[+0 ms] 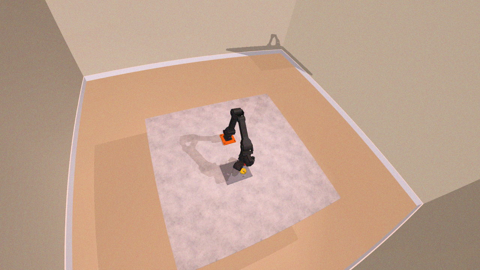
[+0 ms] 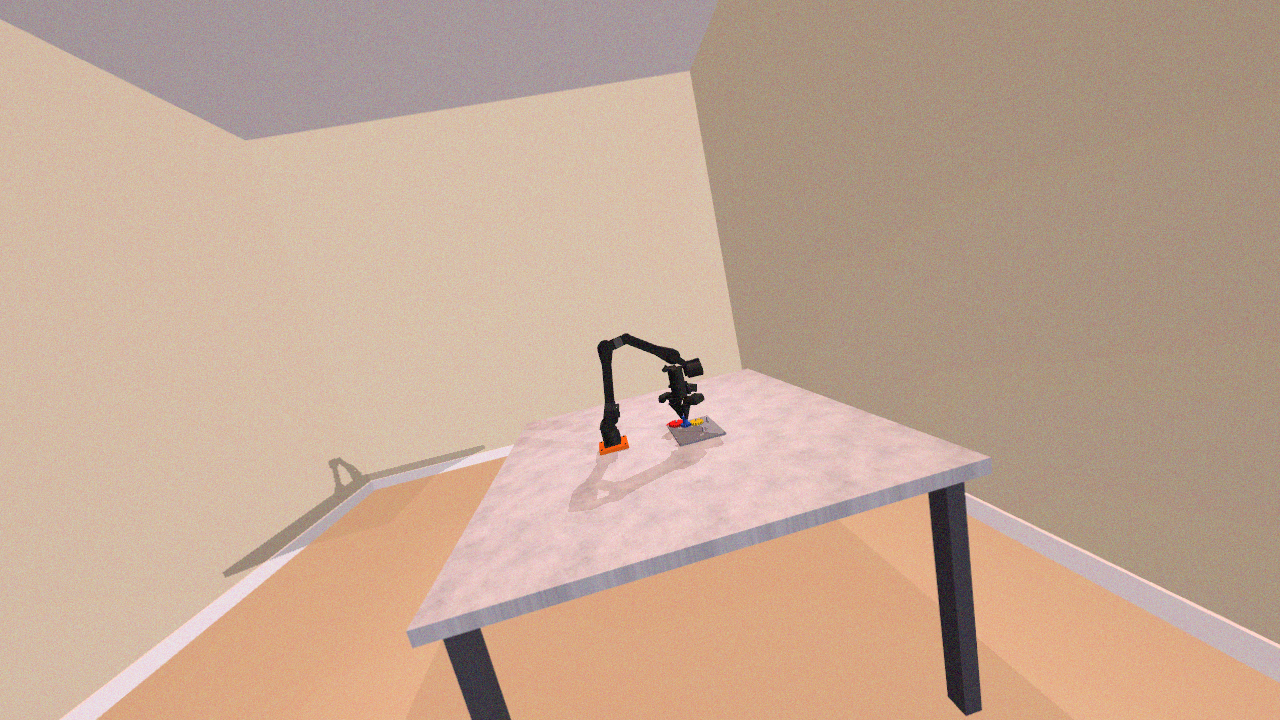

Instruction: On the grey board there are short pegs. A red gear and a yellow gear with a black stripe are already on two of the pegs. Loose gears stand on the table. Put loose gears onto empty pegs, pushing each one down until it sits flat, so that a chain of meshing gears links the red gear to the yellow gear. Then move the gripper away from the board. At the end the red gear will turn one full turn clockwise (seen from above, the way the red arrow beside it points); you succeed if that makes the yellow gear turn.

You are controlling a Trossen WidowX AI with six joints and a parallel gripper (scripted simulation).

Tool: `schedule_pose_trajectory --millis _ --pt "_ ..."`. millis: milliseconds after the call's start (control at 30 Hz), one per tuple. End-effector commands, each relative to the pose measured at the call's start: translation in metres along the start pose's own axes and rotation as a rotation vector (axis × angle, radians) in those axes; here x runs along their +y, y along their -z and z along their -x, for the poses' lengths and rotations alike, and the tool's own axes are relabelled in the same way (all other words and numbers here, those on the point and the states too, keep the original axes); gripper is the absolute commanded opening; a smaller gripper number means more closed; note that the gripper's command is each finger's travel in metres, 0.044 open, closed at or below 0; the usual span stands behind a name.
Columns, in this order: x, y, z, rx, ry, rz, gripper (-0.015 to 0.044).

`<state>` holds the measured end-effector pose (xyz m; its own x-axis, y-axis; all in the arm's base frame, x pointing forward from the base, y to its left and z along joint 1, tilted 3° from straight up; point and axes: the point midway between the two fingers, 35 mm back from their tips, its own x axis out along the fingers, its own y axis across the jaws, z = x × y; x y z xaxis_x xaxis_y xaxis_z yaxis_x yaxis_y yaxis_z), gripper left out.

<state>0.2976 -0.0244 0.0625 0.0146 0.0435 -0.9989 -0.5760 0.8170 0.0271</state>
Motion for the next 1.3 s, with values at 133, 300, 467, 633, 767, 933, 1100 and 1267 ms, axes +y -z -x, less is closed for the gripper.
schedule_pose_trajectory --millis 133,300,467,633,767,933,1100,1267 --pt "0.0 0.0 0.001 0.001 0.001 0.099 0.014" --pt "0.0 -0.001 0.013 0.0 0.001 0.15 0.014" --pt "0.0 -0.001 0.044 0.001 0.001 0.22 0.014" --pt "0.0 -0.001 0.051 -0.003 0.004 0.212 0.0193" --pt "0.003 0.002 0.091 -0.003 0.003 0.212 0.0298" --pt "0.003 0.002 0.093 -0.003 0.003 0.212 0.0429" --pt "0.003 0.002 0.093 -0.003 0.003 0.212 0.044" --pt "0.003 0.002 0.093 -0.003 0.003 0.212 0.044"
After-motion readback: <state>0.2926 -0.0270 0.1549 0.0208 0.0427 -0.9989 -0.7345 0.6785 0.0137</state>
